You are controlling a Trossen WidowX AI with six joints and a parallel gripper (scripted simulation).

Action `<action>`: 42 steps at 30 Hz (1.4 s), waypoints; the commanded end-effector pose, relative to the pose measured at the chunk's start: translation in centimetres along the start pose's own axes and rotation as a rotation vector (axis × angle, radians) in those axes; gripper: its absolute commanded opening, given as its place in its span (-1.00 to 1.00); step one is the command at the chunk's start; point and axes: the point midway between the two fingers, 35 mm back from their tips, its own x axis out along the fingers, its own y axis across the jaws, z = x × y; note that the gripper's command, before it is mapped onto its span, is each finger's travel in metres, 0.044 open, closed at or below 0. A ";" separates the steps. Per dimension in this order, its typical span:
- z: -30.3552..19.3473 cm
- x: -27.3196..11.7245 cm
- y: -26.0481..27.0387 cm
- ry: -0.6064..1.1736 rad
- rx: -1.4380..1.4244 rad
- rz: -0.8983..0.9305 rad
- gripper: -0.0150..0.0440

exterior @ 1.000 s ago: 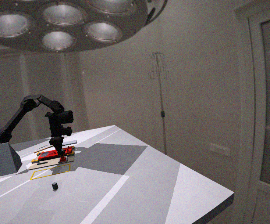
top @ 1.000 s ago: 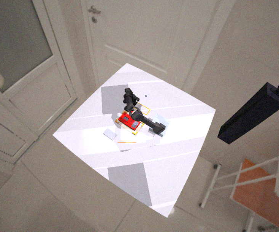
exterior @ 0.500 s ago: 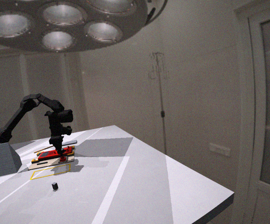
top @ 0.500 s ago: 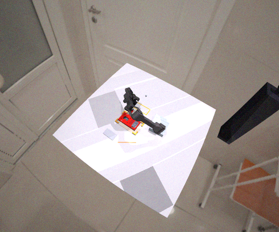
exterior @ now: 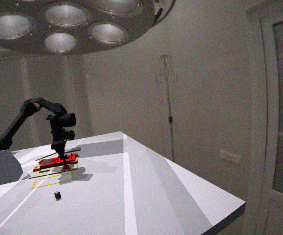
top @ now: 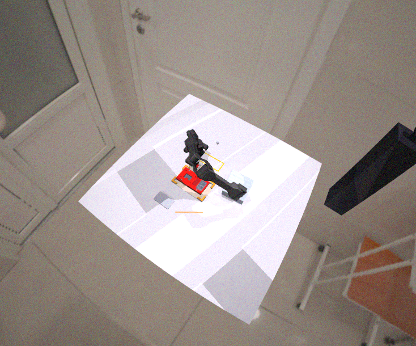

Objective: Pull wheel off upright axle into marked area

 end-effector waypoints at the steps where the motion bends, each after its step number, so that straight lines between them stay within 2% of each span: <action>1: 0.2 -0.4 -0.1 -0.005 -0.007 -0.006 -0.49; 11: 0.1 -0.9 -0.1 -0.006 -0.007 -0.006 -0.49; 18: -0.3 -4.0 0.1 -0.005 -0.006 -0.007 -0.49; 22: -0.5 -3.1 0.0 0.001 0.006 0.003 -0.49; 37: -4.8 -4.2 -9.1 -0.005 -0.004 -0.013 -0.49; 42: -5.4 -4.2 -9.9 -0.005 -0.005 -0.013 -0.49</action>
